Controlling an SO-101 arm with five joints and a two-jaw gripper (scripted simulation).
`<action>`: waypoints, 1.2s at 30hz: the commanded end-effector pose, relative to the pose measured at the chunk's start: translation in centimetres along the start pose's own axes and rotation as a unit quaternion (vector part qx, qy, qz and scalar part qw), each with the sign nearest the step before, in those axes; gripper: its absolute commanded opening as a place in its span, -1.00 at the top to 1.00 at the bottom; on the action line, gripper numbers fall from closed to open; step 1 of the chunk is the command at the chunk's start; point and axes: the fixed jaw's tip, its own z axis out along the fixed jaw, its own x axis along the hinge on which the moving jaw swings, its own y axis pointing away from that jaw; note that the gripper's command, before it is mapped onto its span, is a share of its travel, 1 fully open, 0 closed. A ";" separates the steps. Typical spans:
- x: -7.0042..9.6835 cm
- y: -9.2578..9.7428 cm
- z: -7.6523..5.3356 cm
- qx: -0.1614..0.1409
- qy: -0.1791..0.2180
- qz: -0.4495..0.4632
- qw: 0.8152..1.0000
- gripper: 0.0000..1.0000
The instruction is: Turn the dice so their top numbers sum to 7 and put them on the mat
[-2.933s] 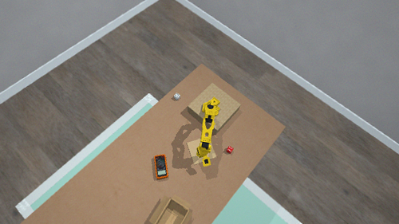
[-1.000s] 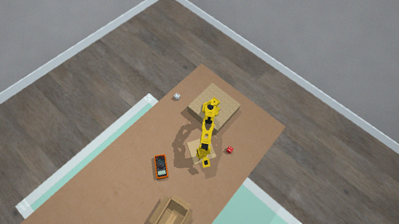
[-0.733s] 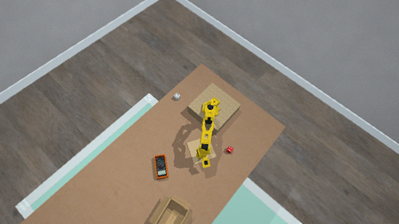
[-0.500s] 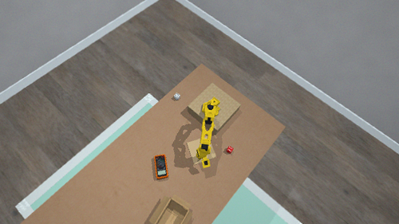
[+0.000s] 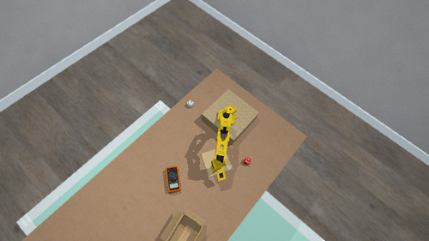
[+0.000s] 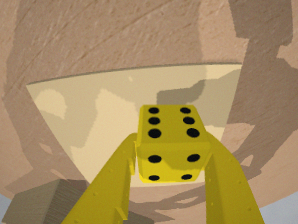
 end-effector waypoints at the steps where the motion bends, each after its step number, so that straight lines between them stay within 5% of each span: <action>1: 0.4 0.5 0.9 -0.006 0.013 -0.009 1.000 1.00; 29: 0.5 0.5 1.7 -0.006 0.013 -0.009 1.000 0.99; 36: 0.5 0.5 1.7 -0.006 0.013 -0.009 1.000 0.76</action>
